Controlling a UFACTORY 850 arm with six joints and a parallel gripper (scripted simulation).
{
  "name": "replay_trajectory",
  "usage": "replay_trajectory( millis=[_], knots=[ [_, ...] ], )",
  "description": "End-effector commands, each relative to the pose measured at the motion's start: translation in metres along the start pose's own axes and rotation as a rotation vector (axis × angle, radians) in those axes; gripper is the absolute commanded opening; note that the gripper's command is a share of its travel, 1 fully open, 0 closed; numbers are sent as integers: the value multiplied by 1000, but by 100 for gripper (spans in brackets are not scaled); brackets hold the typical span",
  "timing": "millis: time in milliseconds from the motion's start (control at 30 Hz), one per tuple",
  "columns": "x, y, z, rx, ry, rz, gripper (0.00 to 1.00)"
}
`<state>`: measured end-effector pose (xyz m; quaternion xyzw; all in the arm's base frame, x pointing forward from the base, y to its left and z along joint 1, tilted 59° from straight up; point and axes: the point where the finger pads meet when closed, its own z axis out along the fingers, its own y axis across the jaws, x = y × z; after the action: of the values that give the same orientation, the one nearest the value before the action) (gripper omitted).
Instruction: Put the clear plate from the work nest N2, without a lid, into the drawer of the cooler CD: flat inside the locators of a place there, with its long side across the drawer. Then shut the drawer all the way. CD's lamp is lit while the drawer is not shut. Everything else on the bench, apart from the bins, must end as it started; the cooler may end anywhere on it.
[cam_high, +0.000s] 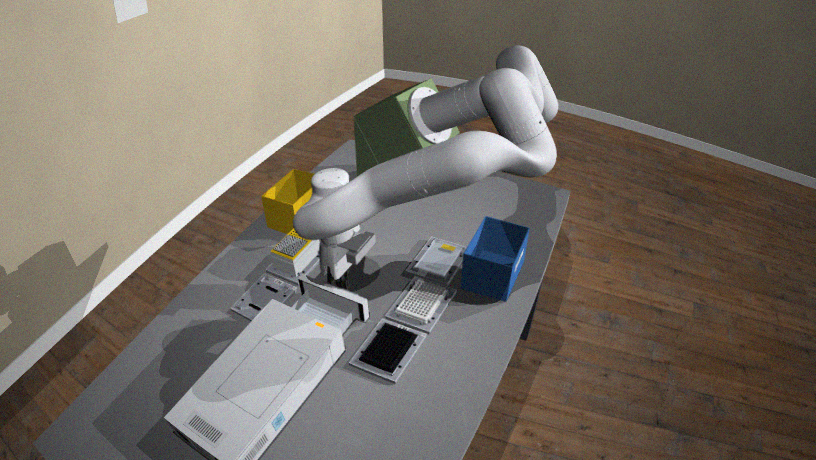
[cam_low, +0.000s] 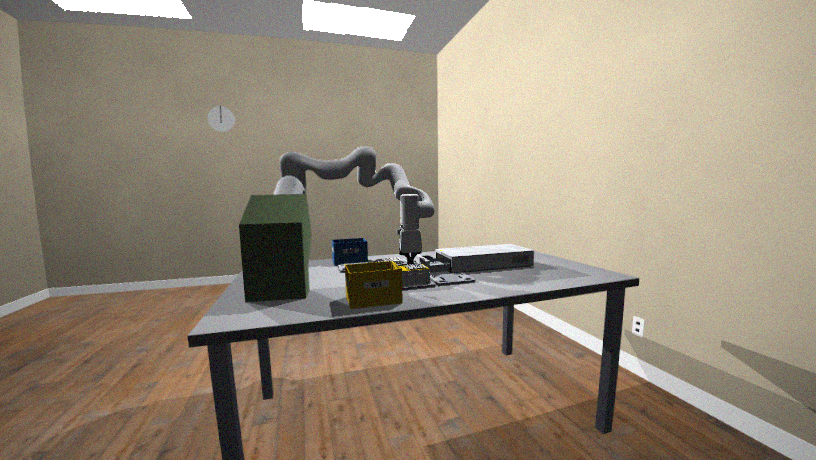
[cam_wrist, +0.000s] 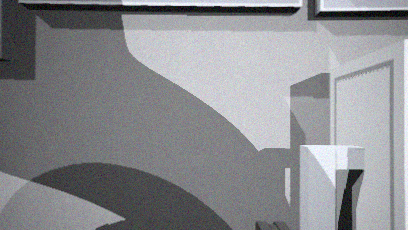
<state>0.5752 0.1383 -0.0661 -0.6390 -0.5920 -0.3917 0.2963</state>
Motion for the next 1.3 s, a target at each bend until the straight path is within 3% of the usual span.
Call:
replay_trajectory(
  millis=[0, 1267],
  knots=[
    [0, 4, -1, -1, 0, 0, 0],
    [0, 59, -1, -1, 0, 0, 0]
  ],
)
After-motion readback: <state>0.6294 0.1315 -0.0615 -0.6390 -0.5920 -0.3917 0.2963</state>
